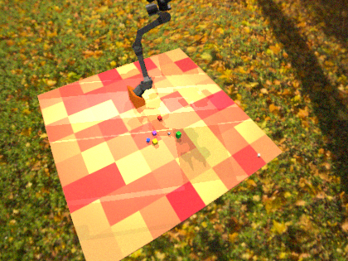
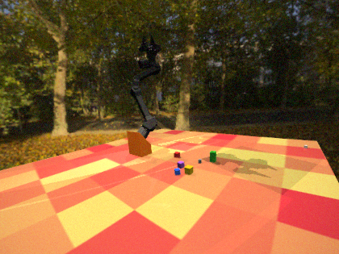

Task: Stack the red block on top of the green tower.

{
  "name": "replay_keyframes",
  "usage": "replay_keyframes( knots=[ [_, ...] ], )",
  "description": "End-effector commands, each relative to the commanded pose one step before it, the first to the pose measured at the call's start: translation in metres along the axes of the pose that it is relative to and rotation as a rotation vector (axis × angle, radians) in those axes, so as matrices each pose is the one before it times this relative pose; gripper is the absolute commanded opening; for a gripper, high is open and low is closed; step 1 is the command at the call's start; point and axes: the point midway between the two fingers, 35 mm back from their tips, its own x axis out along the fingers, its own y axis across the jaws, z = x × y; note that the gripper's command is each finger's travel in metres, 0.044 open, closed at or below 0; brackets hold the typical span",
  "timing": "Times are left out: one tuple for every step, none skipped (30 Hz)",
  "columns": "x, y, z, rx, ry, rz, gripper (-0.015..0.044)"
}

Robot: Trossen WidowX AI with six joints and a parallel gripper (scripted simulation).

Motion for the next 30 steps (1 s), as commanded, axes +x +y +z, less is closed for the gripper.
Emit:
replay_keyframes(
  knots=[
    [-0.00172, -0.00387, 0.00073, -0.0188, 0.00364, -0.01146, 0.0426],
    [-0.00518, -0.01163, 0.00224, -0.0564, 0.01127, -0.03425, 0.044],
    [-0.00851, -0.01962, 0.00354, -0.0939, 0.01987, -0.05659, 0.044],
    [-0.00989, -0.02435, 0.00356, -0.1137, 0.02581, -0.06786, 0.044],
    [-0.0084, -0.02281, 0.00215, -0.1034, 0.02502, -0.06116, 0.044],
    [-0.00348, -0.01064, 0.00035, -0.047, 0.01184, -0.02767, 0.044],
    [-0.00387, -0.0123, 0.00021, -0.0539, 0.01391, -0.03159, 0.044],
    [-0.00415, -0.01382, -0.00003, -0.0599, 0.01588, -0.03501, 0.044],
    [-0.00436, -0.01534, -0.00035, -0.0657, 0.01793, -0.03832, 0.044],
    [-0.00448, -0.01678, -0.00076, -0.071, 0.01996, -0.04134, 0.044],
    [-0.00434, -0.01766, -0.00123, -0.0732, 0.02108, -0.04306, 0.044],
    [-0.00412, -0.01821, -0.00173, -0.0746, 0.02211, -0.04388, 0.044],
    [-0.00383, -0.01856, -0.00225, -0.0751, 0.02293, -0.04428, 0.044],
    [-0.00346, -0.01854, -0.00273, -0.0741, 0.02333, -0.04387, 0.044],
    [-0.0031, -0.01856, -0.00321, -0.0733, 0.02378, -0.04364, 0.044],
    [-0.0027, -0.01828, -0.00363, -0.0714, 0.02387, -0.0428, 0.044],
    [-0.00231, -0.0179, -0.004, -0.0692, 0.02385, -0.04179, 0.044],
    [-0.00195, -0.01755, -0.00434, -0.0671, 0.02387, -0.04095, 0.044],
    [-0.00161, -0.01722, -0.00466, -0.0652, 0.02393, -0.04018, 0.044],
    [-0.0013, -0.01704, -0.00499, -0.0638, 0.02421, -0.03979, 0.044],
    [-0.00099, -0.01664, -0.00553, -0.062, 0.02523, -0.03536, 0.044],
    [-0.00069, -0.01643, -0.00564, -0.0603, 0.02499, -0.03518, 0.044],
    [-0.00043, -0.01663, -0.00588, -0.0601, 0.02543, -0.0359, 0.044],
    [-0.00017, -0.01669, -0.00607, -0.0593, 0.02569, -0.03633, 0.044],
    [0.0001, -0.01655, -0.00619, -0.0578, 0.02569, -0.03633, 0.044],
    [0.00035, -0.01664, -0.00639, -0.0571, 0.0261, -0.03685, 0.044],
    [0.00059, -0.01675, -0.0066, -0.0563, 0.02658, -0.03742, 0.044],
    [0.00083, -0.0168, -0.00678, -0.0552, 0.02702, -0.03783, 0.044],
    [0.00105, -0.01665, -0.00689, -0.0535, 0.0272, -0.0378, 0.044],
    [0.00113, -0.01426, -0.00609, -0.0449, 0.02371, -0.03265, 0.044]
  ],
)
